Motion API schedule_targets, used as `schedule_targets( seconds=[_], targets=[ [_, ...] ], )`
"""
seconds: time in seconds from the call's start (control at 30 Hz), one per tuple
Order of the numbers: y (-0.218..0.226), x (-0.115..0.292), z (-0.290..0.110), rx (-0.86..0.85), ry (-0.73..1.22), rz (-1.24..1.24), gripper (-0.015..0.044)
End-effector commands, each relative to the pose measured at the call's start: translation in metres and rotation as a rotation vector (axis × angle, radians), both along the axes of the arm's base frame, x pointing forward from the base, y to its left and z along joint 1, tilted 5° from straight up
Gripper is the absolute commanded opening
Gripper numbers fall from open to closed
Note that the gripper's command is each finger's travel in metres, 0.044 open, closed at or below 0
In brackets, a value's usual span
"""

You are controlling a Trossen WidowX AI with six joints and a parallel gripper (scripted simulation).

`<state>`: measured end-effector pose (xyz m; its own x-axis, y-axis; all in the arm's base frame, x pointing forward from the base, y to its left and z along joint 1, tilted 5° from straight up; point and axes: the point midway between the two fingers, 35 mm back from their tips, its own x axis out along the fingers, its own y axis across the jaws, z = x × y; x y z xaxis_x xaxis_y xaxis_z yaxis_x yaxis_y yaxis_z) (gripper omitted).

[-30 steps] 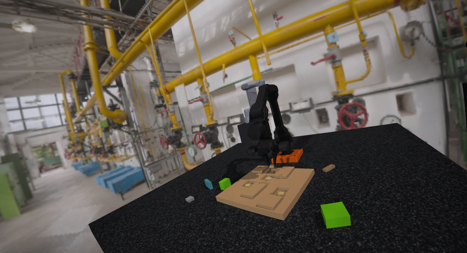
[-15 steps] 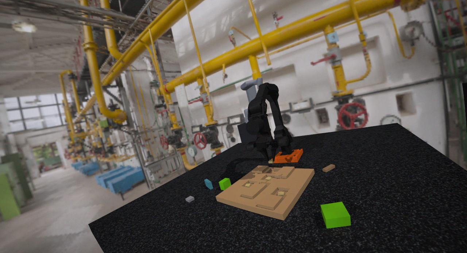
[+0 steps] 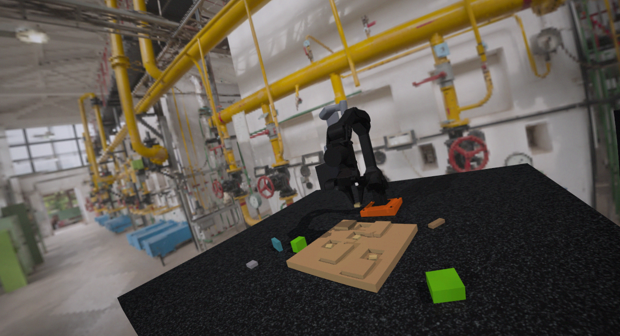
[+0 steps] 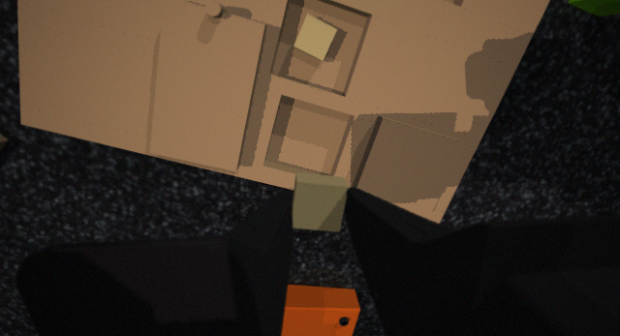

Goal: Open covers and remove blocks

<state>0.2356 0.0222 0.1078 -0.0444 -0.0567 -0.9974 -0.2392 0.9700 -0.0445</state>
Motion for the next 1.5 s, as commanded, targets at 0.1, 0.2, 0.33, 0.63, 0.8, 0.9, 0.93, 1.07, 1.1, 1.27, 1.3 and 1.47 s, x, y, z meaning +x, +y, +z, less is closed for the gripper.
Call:
schedule_targets(
  seconds=[0.1, 0.2, 0.33, 0.63, 0.8, 0.9, 0.93, 1.07, 1.1, 1.27, 1.3, 1.47],
  targets=[
    [0.011, 0.011, 0.008, 0.005, -0.013, -0.005, 0.0080],
    [0.019, 0.017, 0.010, 0.006, -0.014, -0.005, 0.0080],
    [0.030, 0.025, 0.012, 0.007, -0.015, -0.005, 0.0080],
    [0.056, 0.041, 0.014, 0.010, -0.017, -0.005, 0.0080],
    [0.071, 0.048, 0.015, 0.012, -0.018, -0.005, 0.0080],
    [0.081, 0.053, 0.015, 0.013, -0.018, -0.005, 0.0080],
    [0.085, 0.054, 0.015, 0.013, -0.018, -0.005, 0.0080],
    [0.098, 0.059, 0.015, 0.015, -0.019, -0.005, 0.0080],
    [0.101, 0.060, 0.015, 0.015, -0.019, -0.005, 0.0080],
    [0.119, 0.065, 0.014, 0.017, -0.019, -0.005, 0.0080],
    [0.122, 0.066, 0.014, 0.017, -0.019, -0.005, 0.0080],
    [0.141, 0.069, 0.013, 0.018, -0.019, -0.005, 0.0080]
  ],
)
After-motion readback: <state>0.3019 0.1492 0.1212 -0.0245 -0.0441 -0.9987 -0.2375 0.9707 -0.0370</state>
